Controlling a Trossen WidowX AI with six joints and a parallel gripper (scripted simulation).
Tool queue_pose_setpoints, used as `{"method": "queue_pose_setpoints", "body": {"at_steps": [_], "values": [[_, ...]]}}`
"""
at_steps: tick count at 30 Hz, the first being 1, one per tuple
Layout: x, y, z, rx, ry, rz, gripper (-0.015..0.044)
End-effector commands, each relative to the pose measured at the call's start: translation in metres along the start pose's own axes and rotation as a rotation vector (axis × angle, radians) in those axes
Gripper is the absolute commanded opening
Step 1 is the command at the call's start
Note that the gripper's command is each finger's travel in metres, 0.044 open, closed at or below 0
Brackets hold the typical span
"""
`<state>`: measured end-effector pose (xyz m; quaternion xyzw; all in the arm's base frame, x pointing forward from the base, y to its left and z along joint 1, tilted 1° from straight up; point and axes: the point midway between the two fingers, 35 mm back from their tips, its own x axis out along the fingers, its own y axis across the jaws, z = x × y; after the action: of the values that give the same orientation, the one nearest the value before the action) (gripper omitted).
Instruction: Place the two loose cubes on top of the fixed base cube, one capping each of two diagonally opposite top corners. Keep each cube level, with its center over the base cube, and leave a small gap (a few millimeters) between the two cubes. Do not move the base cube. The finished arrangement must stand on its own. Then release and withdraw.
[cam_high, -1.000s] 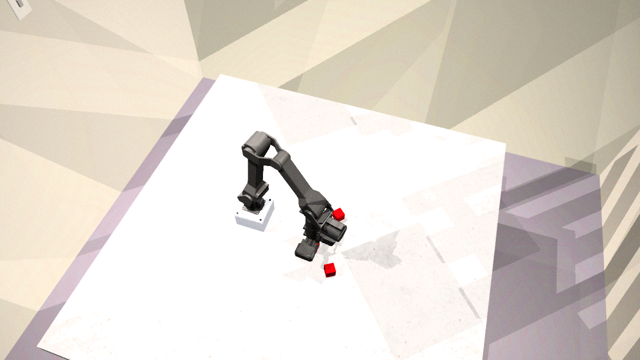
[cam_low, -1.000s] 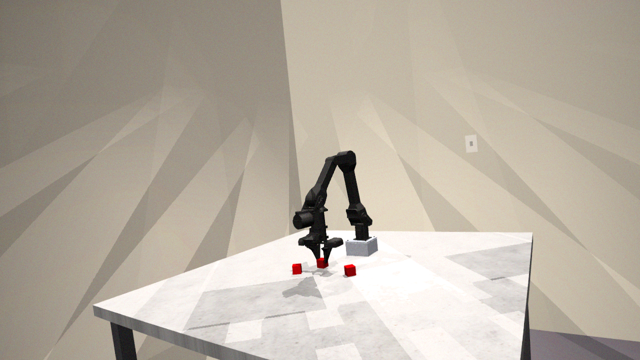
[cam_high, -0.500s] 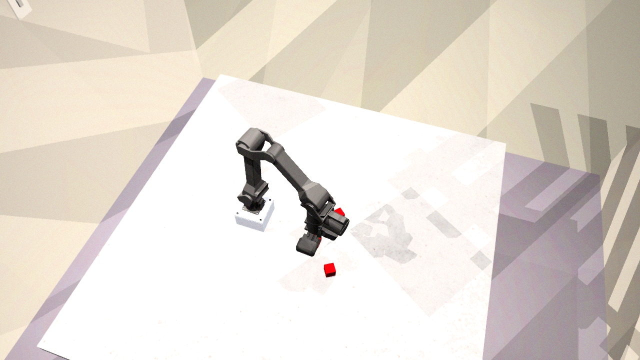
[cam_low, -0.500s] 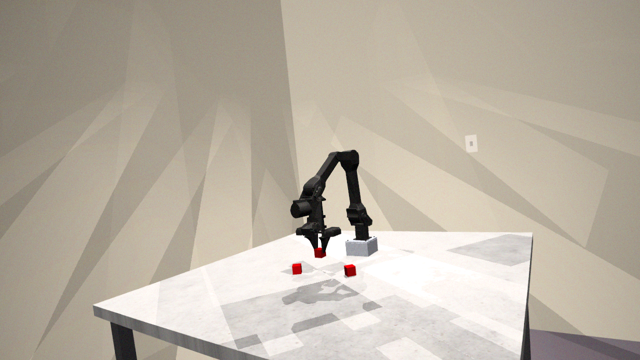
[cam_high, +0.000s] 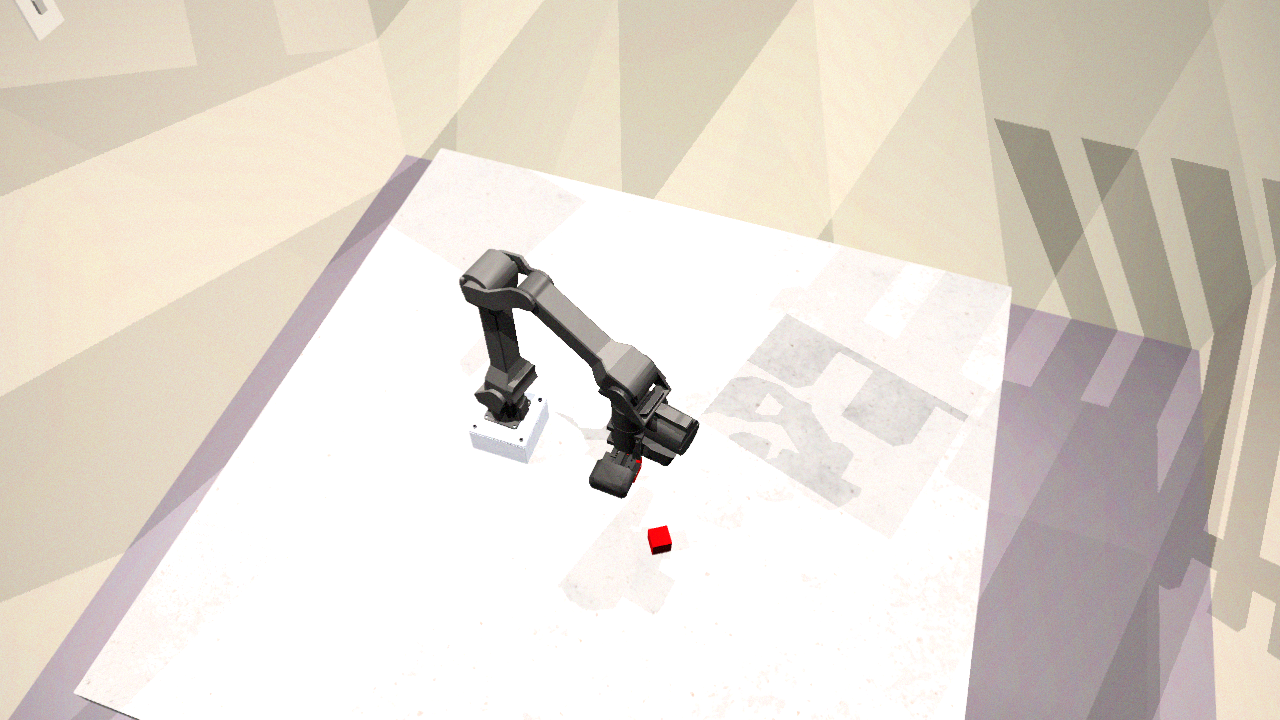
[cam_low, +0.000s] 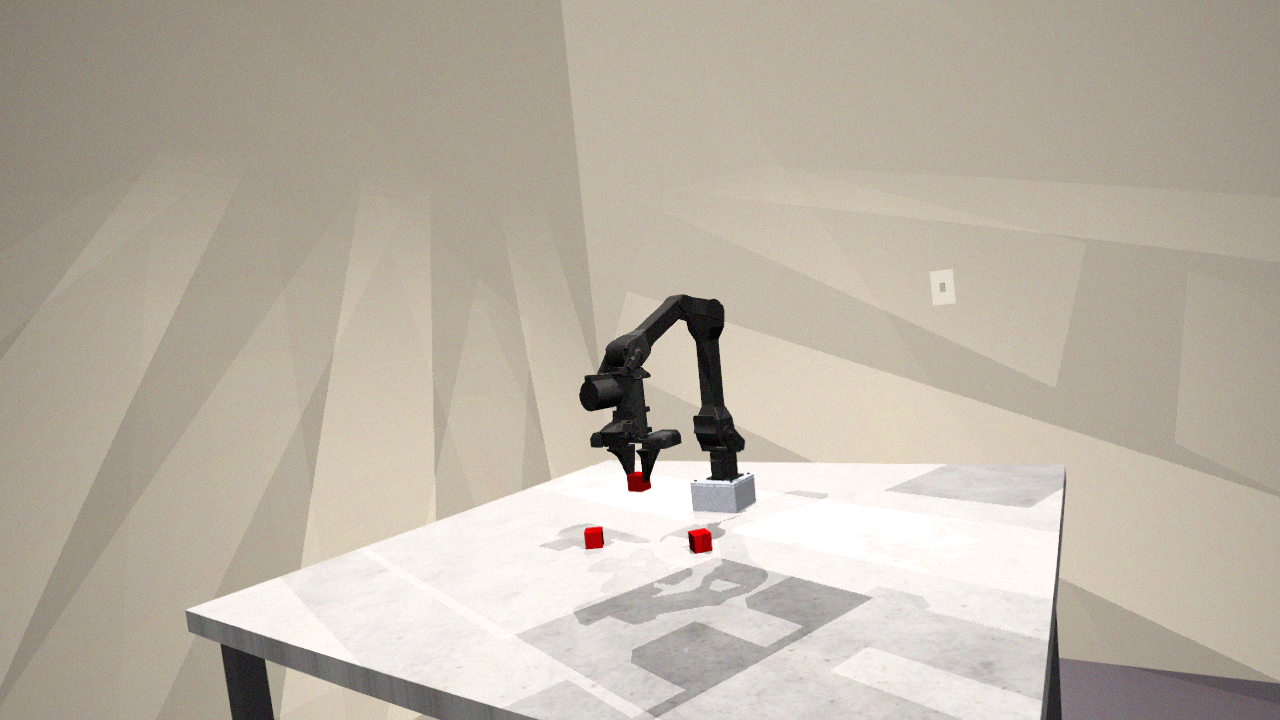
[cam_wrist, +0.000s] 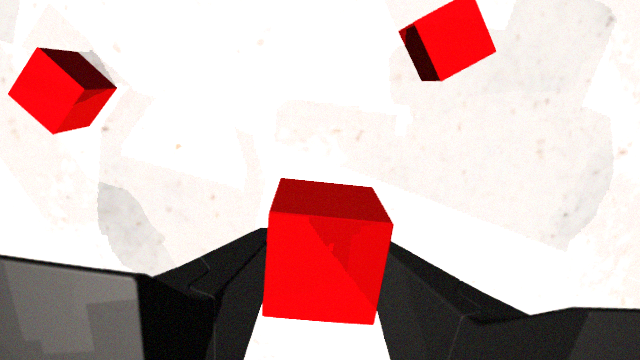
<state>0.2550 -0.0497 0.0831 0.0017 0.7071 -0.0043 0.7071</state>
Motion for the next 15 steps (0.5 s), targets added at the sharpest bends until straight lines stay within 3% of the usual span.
{"method": "queue_pose_setpoints", "body": {"at_steps": [1, 15], "values": [[-0.014, 0.000, -0.001, 0.005, -0.006, 0.001, 0.0105], [-0.006, 0.029, 0.012, 0.241, -0.006, 0.001, 0.0105]]}}
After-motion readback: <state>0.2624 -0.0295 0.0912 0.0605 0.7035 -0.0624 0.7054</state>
